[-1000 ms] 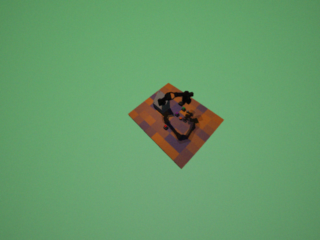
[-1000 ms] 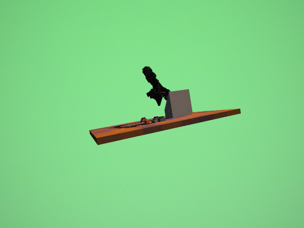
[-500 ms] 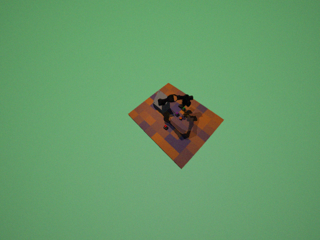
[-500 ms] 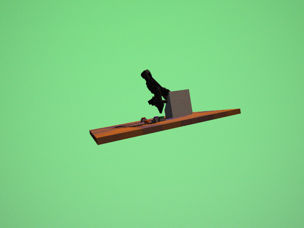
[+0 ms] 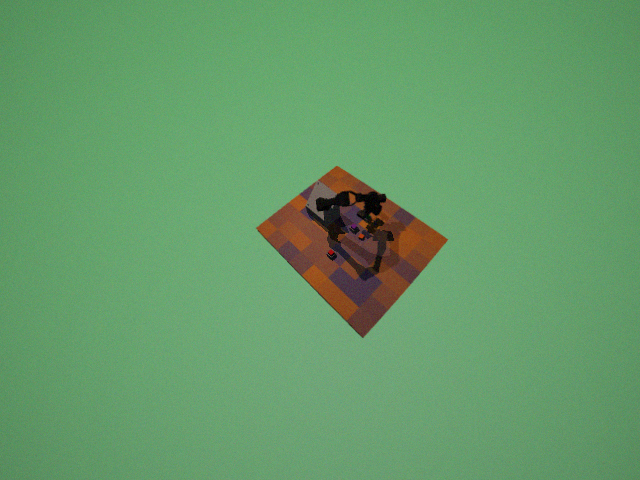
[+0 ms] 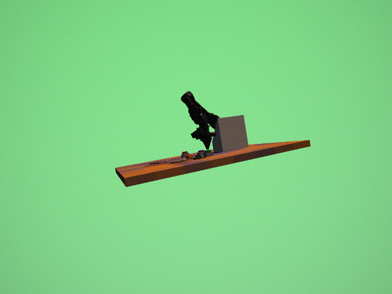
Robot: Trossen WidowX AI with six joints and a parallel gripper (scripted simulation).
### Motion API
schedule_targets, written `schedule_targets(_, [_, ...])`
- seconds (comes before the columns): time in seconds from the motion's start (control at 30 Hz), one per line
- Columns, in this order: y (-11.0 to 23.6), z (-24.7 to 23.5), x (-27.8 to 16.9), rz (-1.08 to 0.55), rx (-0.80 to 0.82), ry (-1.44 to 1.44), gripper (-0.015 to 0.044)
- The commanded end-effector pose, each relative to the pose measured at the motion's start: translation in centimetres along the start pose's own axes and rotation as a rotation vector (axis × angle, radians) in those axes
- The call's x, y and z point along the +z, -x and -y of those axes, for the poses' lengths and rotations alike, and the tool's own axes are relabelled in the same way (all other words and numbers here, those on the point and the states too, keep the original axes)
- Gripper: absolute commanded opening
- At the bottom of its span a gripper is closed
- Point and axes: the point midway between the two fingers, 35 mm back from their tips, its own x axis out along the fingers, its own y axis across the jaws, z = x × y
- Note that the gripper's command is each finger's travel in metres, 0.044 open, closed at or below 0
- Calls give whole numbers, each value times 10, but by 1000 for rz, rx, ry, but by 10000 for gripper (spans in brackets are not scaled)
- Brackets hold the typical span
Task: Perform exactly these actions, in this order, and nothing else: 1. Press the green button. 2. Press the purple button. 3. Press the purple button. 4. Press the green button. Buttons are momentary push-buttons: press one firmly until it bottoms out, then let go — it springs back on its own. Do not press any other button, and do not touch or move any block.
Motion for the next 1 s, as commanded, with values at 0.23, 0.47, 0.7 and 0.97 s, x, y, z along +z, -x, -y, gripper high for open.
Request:
schedule_targets(0.23, [-11, 1, -1, 2, -5, 6, 20])
schedule_targets(0.47, [-11, 1, -1, 2, -5, 6, 20])
schedule_targets(0.7, [-11, 1, -1, 2, -5, 6, 20])
schedule_targets(0.97, [23, 0, -1, 2, -3, 6, 20])
